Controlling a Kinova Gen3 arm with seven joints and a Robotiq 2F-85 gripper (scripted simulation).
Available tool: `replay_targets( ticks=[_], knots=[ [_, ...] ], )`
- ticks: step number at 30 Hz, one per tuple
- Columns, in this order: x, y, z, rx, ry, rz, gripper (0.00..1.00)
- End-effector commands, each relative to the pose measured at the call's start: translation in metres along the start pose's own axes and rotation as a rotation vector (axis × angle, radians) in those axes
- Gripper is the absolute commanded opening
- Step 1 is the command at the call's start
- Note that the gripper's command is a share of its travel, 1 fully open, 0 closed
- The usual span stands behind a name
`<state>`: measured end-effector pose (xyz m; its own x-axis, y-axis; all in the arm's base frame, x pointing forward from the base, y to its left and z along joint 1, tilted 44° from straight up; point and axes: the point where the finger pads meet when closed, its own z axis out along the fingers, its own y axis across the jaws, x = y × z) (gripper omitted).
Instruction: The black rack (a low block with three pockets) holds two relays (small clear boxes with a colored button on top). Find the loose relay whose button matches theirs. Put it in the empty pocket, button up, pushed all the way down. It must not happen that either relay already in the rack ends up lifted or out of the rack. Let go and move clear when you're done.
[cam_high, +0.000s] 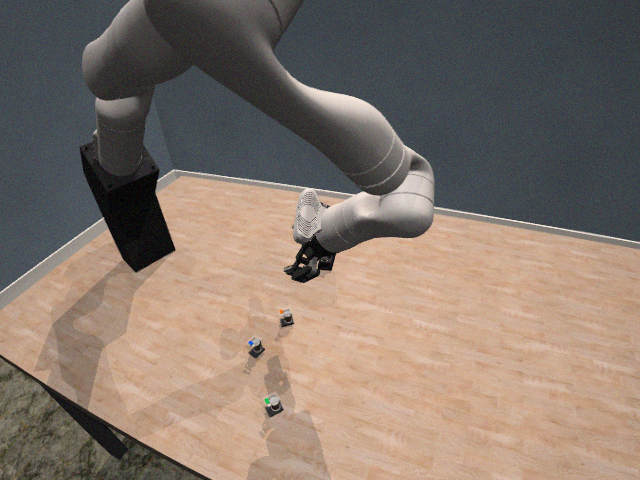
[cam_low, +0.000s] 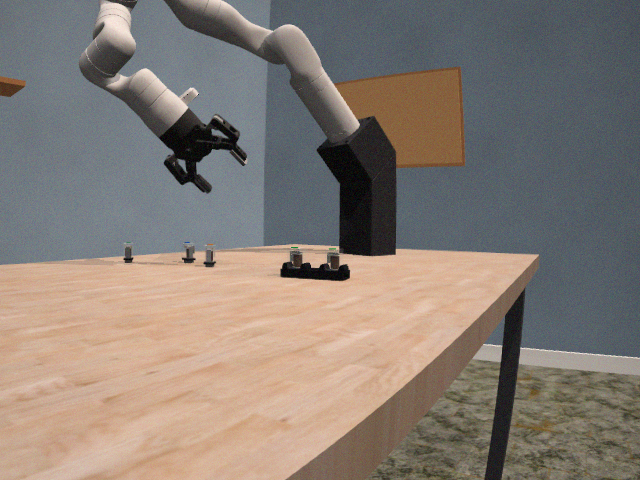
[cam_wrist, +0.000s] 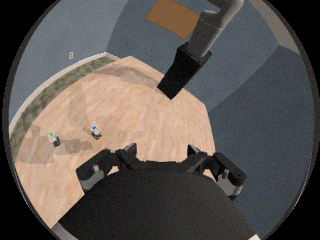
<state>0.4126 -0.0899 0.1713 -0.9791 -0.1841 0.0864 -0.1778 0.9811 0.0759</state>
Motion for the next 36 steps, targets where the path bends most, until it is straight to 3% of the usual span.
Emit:
replay_targets(
  ticks=[1, 36],
  knots=[
    [-0.001, 0.001, -0.001, 0.001, -0.001, -0.003, 1.00],
    [-0.021, 0.029, -0.010, 0.033, -0.028, 0.065, 1.00]
  ],
)
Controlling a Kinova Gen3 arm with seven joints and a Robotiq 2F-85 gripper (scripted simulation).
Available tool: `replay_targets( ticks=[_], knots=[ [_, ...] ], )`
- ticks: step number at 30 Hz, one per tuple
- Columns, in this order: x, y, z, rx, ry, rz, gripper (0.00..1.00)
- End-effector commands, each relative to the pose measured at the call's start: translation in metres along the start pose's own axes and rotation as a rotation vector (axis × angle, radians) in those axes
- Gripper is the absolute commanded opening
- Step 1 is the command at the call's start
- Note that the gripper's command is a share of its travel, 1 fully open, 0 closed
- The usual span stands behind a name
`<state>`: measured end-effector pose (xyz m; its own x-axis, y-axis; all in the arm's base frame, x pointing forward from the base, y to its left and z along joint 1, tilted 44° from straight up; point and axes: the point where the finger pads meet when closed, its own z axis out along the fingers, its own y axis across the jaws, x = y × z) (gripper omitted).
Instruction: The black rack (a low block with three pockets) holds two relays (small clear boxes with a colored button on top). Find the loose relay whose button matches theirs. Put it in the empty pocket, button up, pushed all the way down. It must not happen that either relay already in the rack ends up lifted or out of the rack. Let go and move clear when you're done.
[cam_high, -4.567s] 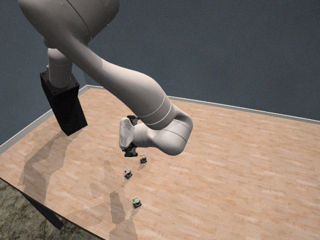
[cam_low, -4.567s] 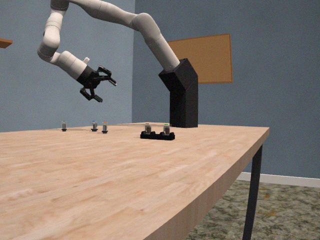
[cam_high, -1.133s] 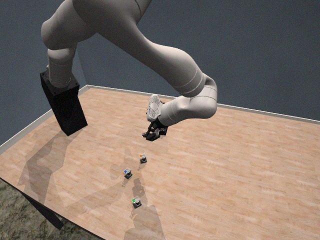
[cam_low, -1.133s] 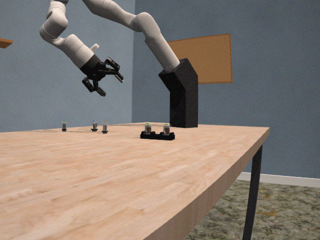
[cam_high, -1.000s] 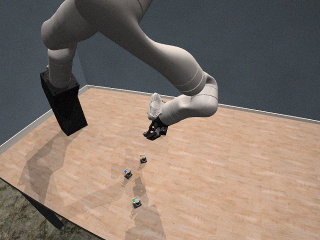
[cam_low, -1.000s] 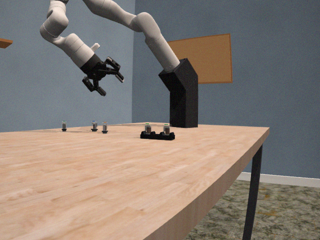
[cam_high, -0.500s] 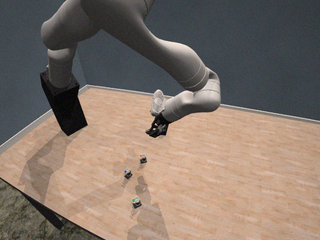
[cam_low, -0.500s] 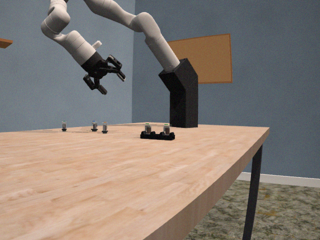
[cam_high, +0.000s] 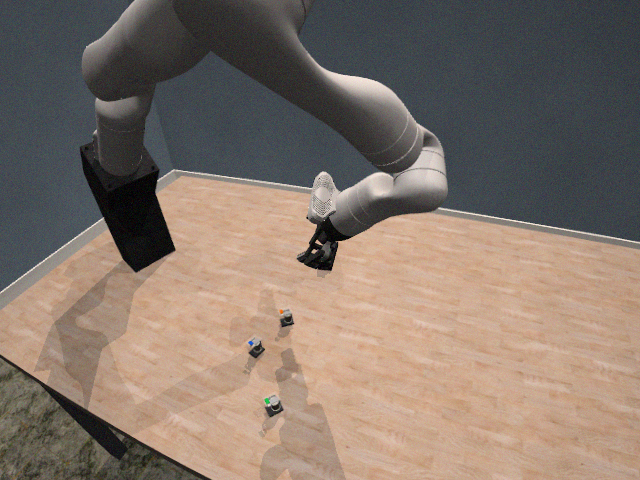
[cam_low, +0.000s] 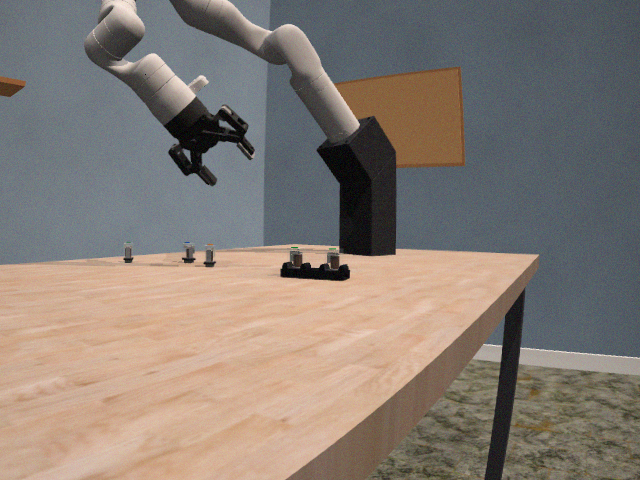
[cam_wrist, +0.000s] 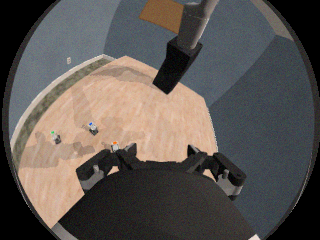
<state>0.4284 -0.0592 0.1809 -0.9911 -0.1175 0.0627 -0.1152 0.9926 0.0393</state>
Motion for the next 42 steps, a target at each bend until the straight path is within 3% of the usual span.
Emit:
replay_targets(
  ticks=[1, 42],
  knots=[
    [0.000, 0.001, -0.001, 0.001, -0.001, -0.002, 1.00],
    [-0.020, 0.039, -0.013, 0.028, -0.044, 0.081, 1.00]
  ],
)
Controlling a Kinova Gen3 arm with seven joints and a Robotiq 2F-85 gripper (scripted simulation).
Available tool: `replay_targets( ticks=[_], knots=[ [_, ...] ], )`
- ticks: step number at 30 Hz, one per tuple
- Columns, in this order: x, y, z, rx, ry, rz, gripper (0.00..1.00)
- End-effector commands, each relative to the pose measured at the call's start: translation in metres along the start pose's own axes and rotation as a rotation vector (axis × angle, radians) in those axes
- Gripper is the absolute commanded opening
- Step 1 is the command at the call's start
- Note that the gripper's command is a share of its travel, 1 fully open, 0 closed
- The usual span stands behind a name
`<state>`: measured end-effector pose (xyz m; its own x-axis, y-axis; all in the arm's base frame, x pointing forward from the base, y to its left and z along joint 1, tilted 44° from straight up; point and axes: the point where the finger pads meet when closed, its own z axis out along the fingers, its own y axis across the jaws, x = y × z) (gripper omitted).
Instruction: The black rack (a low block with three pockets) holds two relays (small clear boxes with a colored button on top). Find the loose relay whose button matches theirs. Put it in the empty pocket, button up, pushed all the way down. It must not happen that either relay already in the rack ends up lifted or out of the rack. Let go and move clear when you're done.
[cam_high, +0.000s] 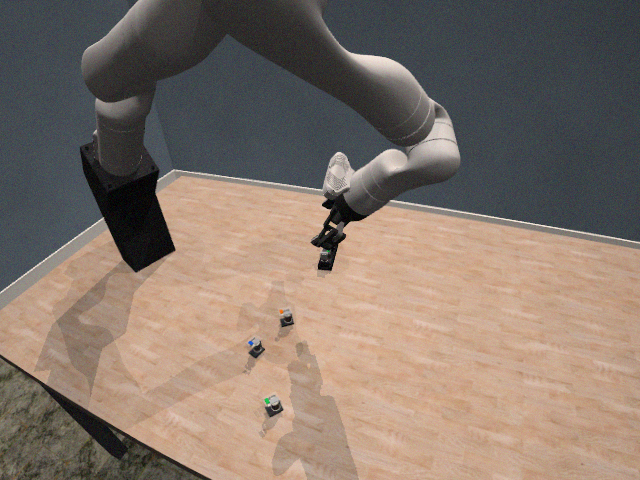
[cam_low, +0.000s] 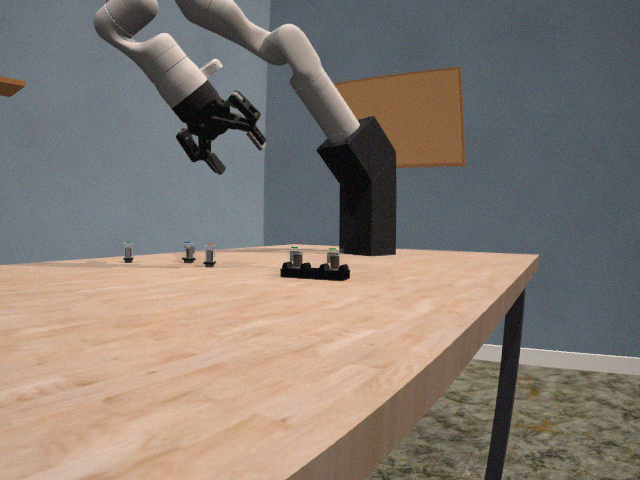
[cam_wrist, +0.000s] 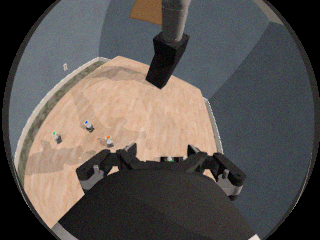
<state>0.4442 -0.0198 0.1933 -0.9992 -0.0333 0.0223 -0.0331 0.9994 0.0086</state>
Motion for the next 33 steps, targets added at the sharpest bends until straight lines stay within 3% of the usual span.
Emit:
replay_targets(
  ticks=[1, 17, 18, 27, 28, 33],
  knots=[
    [-0.0030, 0.0095, -0.0034, 0.004, -0.011, 0.013, 1.00],
    [-0.0057, 0.0177, -0.0060, 0.008, -0.020, 0.029, 1.00],
    [-0.0062, 0.0165, -0.0019, 0.033, -0.020, 0.021, 1.00],
    [-0.0062, 0.0165, -0.0019, 0.033, -0.020, 0.021, 1.00],
    [-0.0062, 0.0125, 0.0039, 0.066, -0.017, 0.004, 1.00],
    [-0.0062, 0.0125, 0.0039, 0.066, -0.017, 0.004, 1.00]
  ],
)
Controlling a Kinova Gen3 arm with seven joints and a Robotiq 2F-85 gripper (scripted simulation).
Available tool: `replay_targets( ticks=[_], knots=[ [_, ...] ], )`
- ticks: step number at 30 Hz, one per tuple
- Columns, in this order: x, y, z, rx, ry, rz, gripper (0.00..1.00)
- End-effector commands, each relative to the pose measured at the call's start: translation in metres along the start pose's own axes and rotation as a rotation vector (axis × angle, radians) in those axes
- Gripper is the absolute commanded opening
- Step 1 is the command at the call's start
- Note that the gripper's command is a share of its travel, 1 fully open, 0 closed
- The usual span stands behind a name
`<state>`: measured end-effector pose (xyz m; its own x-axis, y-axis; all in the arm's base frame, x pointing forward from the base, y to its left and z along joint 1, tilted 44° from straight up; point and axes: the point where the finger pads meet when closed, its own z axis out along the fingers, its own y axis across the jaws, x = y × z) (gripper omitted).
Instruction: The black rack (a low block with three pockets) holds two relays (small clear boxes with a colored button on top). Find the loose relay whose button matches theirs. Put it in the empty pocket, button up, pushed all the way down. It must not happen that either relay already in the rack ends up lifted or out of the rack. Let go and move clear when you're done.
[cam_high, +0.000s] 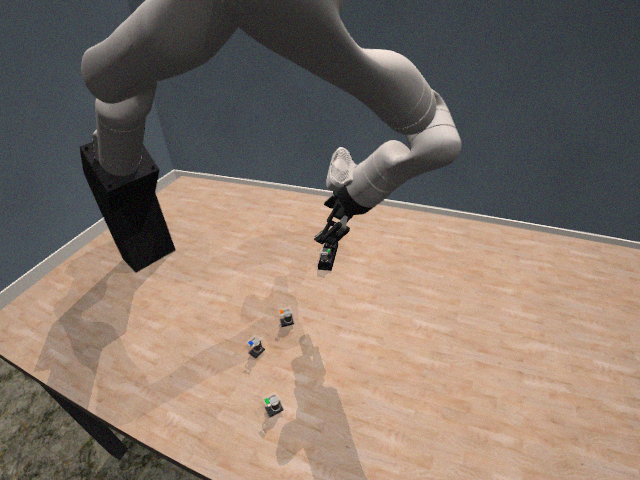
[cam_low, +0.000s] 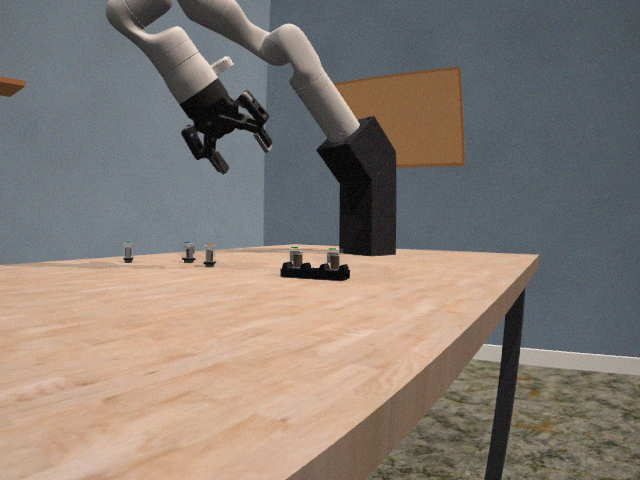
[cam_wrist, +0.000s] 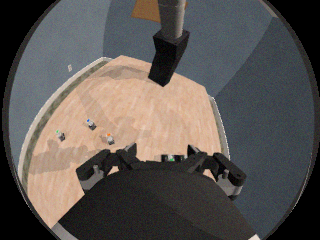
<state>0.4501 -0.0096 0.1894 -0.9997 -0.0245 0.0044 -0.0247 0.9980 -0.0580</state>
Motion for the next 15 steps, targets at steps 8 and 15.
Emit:
replay_targets(
  ticks=[8, 15],
  knots=[
    [0.000, -0.001, 0.006, 0.031, 0.001, -0.023, 1.00],
    [0.000, -0.004, 0.011, 0.063, 0.002, -0.042, 1.00]
  ],
)
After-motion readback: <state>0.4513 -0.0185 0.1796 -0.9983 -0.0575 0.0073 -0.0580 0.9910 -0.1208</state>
